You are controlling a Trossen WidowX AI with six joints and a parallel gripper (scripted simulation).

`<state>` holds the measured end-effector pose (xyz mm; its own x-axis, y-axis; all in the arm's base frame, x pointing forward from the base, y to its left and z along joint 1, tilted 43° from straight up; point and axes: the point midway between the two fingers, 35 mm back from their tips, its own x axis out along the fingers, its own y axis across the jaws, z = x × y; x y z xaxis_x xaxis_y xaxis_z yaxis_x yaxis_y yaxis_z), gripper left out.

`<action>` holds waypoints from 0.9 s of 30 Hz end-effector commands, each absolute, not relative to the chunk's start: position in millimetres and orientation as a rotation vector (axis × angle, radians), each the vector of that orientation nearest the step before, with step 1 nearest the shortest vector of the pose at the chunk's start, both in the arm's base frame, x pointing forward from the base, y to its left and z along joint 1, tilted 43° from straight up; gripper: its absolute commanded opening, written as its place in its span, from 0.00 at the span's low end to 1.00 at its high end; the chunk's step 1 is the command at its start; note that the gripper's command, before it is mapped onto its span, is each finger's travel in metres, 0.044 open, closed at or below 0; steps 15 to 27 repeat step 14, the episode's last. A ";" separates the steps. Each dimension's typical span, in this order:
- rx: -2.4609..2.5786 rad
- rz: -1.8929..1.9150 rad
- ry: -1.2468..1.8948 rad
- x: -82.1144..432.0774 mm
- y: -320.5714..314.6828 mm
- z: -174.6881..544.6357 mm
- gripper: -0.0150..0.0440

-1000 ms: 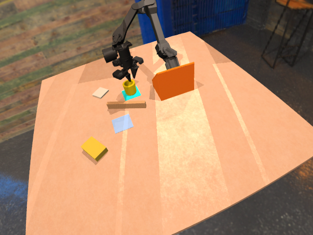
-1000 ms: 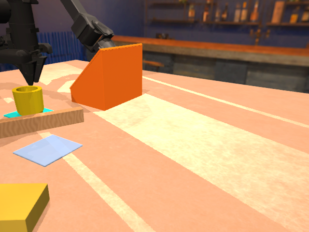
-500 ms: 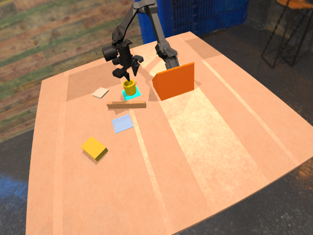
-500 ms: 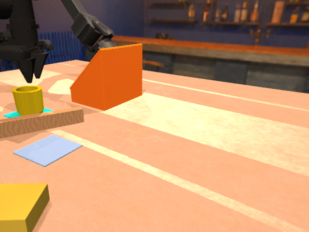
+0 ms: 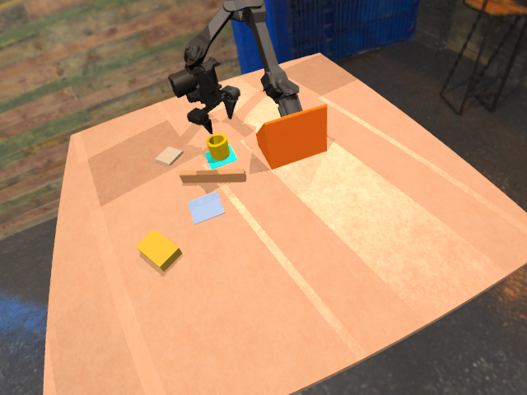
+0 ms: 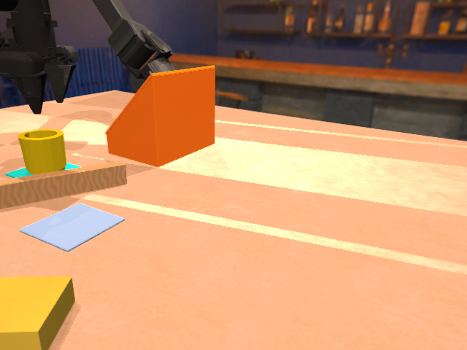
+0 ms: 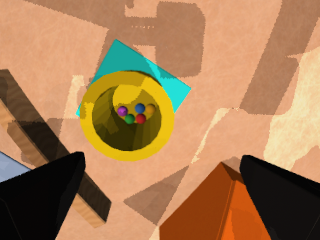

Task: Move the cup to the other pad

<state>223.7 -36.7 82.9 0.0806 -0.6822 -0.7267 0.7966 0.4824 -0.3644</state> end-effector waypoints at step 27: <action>0.142 -1.107 0.987 220.6 -13.1 107.7 1.00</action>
